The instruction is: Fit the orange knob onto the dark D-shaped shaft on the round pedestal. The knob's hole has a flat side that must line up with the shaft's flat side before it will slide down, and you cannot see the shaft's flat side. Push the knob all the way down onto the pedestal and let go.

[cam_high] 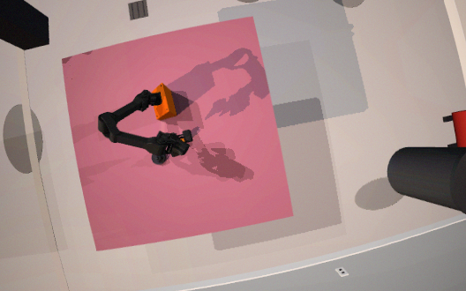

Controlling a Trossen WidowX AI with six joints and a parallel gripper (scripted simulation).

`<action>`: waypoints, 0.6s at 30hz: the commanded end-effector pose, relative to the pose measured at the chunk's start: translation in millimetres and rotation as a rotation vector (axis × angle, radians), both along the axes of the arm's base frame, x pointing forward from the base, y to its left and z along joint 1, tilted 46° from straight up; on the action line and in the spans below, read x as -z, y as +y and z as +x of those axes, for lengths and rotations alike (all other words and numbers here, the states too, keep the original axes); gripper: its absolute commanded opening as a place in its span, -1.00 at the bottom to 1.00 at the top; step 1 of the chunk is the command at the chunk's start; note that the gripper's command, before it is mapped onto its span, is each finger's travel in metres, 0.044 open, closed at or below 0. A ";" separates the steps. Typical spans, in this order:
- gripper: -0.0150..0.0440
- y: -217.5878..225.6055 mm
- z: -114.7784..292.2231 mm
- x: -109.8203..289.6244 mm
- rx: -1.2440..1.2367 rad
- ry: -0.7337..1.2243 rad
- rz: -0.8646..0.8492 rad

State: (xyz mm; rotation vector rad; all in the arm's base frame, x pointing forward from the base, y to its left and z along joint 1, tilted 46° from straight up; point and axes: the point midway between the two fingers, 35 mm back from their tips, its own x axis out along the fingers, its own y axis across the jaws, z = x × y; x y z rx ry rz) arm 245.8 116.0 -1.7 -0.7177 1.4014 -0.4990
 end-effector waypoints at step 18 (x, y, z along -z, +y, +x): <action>1.00 -36.0 6.7 35.0 0.064 -0.068 0.004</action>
